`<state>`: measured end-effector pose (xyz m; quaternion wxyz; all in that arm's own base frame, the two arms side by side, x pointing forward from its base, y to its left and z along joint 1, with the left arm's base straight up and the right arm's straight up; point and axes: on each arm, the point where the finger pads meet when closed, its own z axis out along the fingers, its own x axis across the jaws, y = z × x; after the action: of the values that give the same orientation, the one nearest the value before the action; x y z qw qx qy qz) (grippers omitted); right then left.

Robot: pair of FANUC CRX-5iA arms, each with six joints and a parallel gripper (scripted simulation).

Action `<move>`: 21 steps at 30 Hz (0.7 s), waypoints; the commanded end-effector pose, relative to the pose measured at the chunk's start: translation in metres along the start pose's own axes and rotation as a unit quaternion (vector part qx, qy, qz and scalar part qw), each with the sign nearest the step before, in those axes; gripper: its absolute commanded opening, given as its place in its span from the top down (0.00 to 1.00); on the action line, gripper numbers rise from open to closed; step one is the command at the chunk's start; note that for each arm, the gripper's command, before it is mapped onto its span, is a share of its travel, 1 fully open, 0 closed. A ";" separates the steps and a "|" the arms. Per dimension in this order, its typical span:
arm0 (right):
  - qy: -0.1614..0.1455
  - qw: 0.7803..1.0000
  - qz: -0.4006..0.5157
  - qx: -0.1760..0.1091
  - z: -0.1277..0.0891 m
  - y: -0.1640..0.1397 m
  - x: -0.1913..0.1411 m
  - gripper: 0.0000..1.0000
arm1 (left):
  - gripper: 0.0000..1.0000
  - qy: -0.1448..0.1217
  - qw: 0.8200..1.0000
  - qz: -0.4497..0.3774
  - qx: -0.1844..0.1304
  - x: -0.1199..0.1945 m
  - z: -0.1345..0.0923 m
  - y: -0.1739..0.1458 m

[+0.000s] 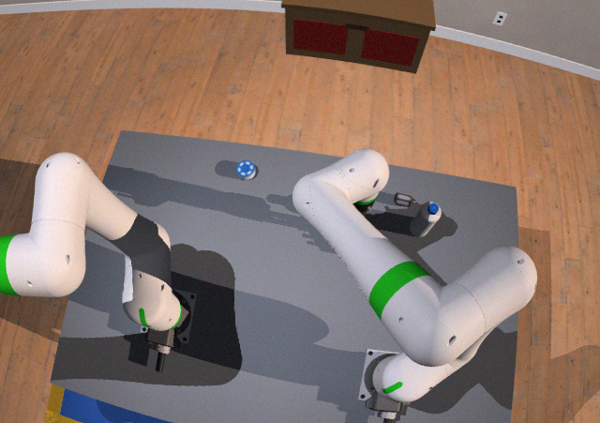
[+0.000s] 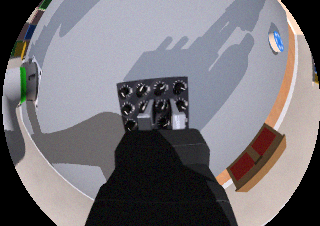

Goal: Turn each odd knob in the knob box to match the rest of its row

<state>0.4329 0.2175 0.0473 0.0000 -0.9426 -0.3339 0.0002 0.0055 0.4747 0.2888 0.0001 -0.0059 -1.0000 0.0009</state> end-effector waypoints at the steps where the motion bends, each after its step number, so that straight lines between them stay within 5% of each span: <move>1: 0.001 1.000 0.000 0.000 -0.001 0.000 0.001 0.54 | 0.00 0.000 1.000 0.000 -0.001 0.000 -0.001 0.000; 11: 0.001 1.000 0.000 0.000 -0.003 0.000 0.001 0.54 | 0.00 0.000 1.000 0.000 -0.001 0.000 -0.001 0.000; 21: 0.001 1.000 0.000 0.000 -0.038 0.000 0.000 0.54 | 0.00 0.000 1.000 0.000 -0.001 0.000 -0.001 0.000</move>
<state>0.4330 0.2175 0.0814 0.0000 -0.9426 -0.3339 0.0000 0.0055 0.4747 0.2888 0.0001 -0.0059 -1.0000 0.0009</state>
